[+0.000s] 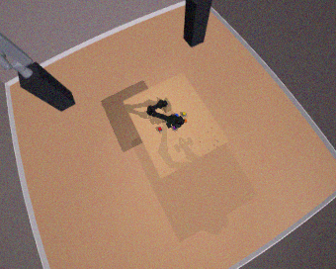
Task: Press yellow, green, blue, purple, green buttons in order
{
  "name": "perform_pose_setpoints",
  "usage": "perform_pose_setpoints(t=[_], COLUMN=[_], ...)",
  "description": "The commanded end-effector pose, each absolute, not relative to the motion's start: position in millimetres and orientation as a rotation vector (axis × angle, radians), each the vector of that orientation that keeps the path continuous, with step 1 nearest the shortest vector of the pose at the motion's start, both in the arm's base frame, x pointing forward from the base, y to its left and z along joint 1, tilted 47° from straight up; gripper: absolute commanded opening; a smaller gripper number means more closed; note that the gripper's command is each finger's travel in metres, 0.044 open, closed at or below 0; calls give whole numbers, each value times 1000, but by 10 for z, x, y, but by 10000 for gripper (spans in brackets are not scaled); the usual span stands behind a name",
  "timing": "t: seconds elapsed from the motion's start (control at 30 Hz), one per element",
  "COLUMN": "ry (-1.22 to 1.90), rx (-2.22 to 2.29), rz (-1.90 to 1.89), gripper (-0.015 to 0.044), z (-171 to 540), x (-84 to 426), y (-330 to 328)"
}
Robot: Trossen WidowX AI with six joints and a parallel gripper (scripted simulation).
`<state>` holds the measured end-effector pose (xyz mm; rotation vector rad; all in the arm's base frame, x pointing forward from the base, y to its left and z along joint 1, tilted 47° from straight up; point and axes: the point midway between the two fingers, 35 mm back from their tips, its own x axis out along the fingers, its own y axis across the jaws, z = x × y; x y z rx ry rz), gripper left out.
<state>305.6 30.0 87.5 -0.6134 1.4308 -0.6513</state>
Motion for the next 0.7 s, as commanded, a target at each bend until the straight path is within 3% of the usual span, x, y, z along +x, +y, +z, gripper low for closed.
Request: perform_pose_setpoints(t=[0.0,0.27,0.67], ry=[1448,1453,1451], rx=[-613,-619,-620], rz=[-654,-657,-659], gripper=[20,20,20], z=[941,1024,606], x=[2753,1760,1745], y=[294,113,-349])
